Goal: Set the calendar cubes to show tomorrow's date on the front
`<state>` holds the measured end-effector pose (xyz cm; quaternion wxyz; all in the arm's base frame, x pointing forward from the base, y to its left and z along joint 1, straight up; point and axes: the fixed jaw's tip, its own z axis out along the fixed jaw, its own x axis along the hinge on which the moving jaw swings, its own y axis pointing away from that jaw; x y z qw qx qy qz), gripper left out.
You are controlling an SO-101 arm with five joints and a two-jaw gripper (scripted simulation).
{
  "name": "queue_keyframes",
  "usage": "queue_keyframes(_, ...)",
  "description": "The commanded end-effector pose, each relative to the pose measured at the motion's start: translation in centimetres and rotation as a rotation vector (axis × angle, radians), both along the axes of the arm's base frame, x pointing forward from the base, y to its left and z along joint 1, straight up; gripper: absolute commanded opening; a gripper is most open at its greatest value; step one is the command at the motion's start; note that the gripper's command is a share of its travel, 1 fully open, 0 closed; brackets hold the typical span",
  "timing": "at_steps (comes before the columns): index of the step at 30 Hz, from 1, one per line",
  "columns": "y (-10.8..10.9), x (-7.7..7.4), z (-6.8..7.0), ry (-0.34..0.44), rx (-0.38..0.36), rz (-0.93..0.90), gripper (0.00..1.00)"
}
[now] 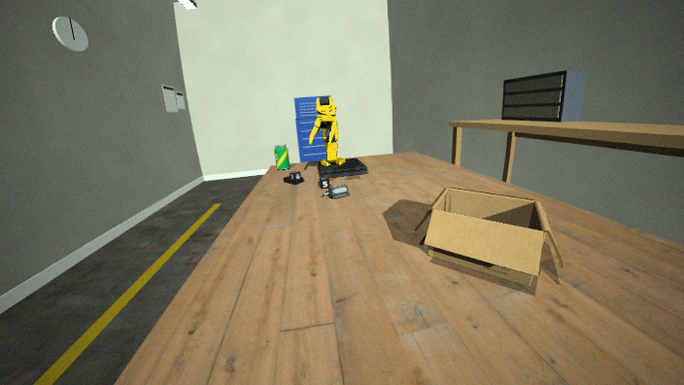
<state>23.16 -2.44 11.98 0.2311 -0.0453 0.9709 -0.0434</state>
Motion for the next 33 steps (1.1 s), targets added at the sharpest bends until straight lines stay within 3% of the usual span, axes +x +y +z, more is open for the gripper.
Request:
queue_keyframes(1, 0.3, -0.1, -1.5, 0.066, 0.014, 0.003, 0.35)
queue_keyframes(8, 0.4, -0.7, -5.2, 0.253, 0.038, 0.003, 0.35)
queue_keyframes(10, 0.4, -0.7, -5.2, 0.253, 0.038, 0.003, 0.35)
queue_keyframes(18, 0.6, -2.2, -9.1, 0.458, 0.064, 0.002, 0.35)
queue_keyframes(23, 0.6, -2.6, -9.9, 0.500, 0.069, 0.002, 0.35)
queue_keyframes(33, 0.6, -2.6, -9.9, 0.501, 0.069, 0.002, 0.35)
